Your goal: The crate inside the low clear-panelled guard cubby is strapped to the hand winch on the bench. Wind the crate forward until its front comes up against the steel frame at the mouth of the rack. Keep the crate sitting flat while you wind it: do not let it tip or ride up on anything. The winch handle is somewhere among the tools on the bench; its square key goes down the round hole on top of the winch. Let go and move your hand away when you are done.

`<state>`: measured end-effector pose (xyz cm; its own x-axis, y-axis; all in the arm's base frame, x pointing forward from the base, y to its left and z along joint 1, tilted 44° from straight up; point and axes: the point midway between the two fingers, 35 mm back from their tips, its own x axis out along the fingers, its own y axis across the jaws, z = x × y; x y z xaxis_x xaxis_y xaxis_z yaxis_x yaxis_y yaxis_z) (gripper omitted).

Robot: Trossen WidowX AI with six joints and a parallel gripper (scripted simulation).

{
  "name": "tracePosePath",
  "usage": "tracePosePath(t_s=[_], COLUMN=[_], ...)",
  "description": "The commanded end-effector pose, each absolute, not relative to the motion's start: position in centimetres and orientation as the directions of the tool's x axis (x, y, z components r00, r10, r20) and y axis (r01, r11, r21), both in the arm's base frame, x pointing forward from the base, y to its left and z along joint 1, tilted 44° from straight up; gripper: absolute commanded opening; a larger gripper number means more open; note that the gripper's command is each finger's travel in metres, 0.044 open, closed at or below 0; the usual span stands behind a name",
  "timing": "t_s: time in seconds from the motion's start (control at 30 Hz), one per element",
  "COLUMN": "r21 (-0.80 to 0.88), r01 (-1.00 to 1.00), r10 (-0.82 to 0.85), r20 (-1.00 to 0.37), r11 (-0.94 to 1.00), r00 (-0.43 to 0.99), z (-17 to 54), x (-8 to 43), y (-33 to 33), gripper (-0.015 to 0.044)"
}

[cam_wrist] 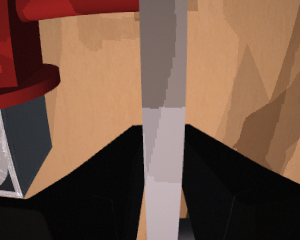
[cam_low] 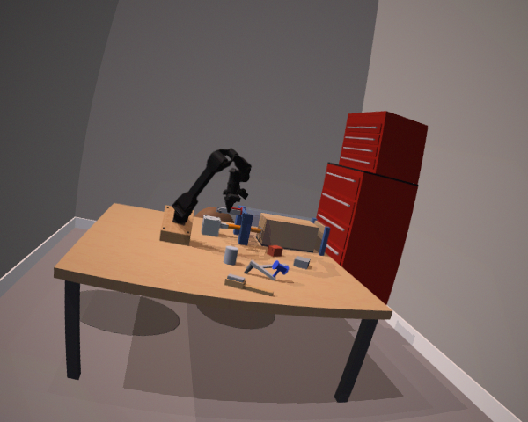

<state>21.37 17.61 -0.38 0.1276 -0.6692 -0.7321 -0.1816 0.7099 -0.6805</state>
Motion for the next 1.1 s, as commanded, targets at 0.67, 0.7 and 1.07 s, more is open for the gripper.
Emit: tracePosePath(t_s=[0.67,0.7,1.07], r21=[-0.386,-0.362,-0.194], r01=[-0.213,-0.214,-0.22], r10=[-0.38,-0.357,-0.192], r20=[-0.922,-0.932,-0.981], r11=[0.898,0.907,0.956], r00=[0.07,0.065,0.028], z=[-0.09,-0.09,-0.09], x=[21.56,21.56,21.59], y=[17.79,17.78,17.75], gripper=[0.0,0.0,0.0])
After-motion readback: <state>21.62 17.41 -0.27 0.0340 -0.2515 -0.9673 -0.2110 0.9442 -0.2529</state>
